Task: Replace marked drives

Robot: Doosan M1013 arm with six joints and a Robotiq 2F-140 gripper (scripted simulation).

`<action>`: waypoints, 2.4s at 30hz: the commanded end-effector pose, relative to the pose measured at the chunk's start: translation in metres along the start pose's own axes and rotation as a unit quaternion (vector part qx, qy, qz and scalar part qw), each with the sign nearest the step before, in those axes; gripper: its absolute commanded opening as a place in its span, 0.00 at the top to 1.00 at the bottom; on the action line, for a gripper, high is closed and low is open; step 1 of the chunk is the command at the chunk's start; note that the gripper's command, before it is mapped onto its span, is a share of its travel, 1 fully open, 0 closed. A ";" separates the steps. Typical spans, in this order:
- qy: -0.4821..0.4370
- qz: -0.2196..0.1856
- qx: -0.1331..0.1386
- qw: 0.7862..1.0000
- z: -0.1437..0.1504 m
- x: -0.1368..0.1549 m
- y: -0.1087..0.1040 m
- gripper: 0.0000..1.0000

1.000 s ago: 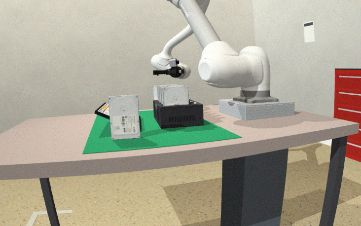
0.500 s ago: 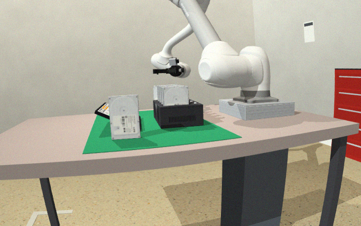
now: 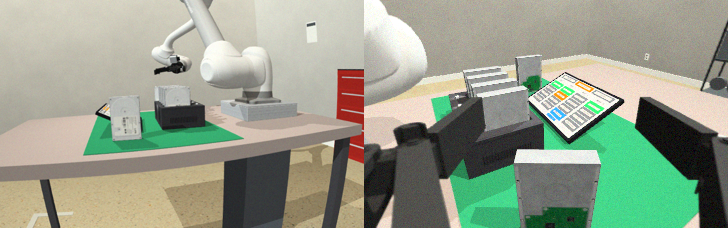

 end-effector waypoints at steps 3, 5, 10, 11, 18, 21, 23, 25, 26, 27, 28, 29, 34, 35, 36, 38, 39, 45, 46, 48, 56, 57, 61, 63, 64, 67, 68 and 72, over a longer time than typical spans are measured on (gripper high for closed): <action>0.000 -0.074 -0.010 0.997 0.001 -0.009 0.001 0.11; 0.000 -0.095 -0.012 0.995 0.002 -0.012 0.001 0.11; 0.000 -0.124 -0.014 0.992 0.002 -0.015 0.001 0.11; -0.001 -0.125 -0.014 0.992 0.002 -0.015 0.001 0.11; 0.000 -0.128 -0.015 0.992 0.002 -0.016 0.001 0.11; 0.000 -0.140 -0.017 0.990 0.002 -0.017 0.002 0.11; 0.000 -0.155 -0.019 0.988 0.002 -0.019 0.003 0.11; 0.000 -0.176 -0.022 0.984 0.003 -0.021 0.004 0.11; 0.000 -0.187 -0.023 0.982 0.003 -0.022 0.005 0.11; 0.000 -0.200 -0.025 0.980 0.003 -0.024 0.005 0.11; 0.000 -0.212 -0.026 0.977 0.003 -0.025 0.005 0.11; 0.000 -0.212 -0.026 0.977 0.003 -0.025 0.005 0.11; 0.001 -0.264 -0.033 0.964 0.004 -0.030 0.009 0.11; 0.001 -0.275 -0.035 0.961 0.004 -0.032 0.010 0.11; 0.001 -0.285 -0.036 0.958 0.004 -0.033 0.010 0.11; 0.000 -0.301 -0.037 0.953 0.004 -0.035 0.011 0.11; 0.000 -0.307 -0.037 0.951 0.004 -0.035 0.011 0.11; 0.000 -0.316 -0.038 0.948 0.005 -0.037 0.011 0.11; 0.000 -0.316 -0.038 0.948 0.005 -0.037 0.011 0.11; 0.000 -0.316 -0.038 0.948 0.005 -0.037 0.012 0.11; 0.001 -0.369 -0.046 0.928 0.005 -0.041 0.017 0.11; 0.001 -0.381 -0.047 0.923 0.005 -0.042 0.018 0.11; 0.002 -0.430 -0.054 0.901 0.005 -0.046 0.022 0.11; 0.002 -0.441 -0.055 0.896 0.005 -0.047 0.024 0.11; 0.002 -0.441 -0.055 0.896 0.005 -0.047 0.024 0.11; 0.002 -0.468 -0.058 0.882 0.006 -0.049 0.027 0.11; 0.001 -0.475 -0.059 0.878 0.006 -0.050 0.027 0.11; 0.000 -0.491 -0.059 0.869 0.007 -0.052 0.029 0.11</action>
Point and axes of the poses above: the point where the finger pads meet when closed, its own y axis out along the fingers, its own z axis across the jaws, x = y × z, the point moved 6 cm from there along -y, back along the fingers, and after that the axes turned 7 degrees about -y, right-handed, at the moved point
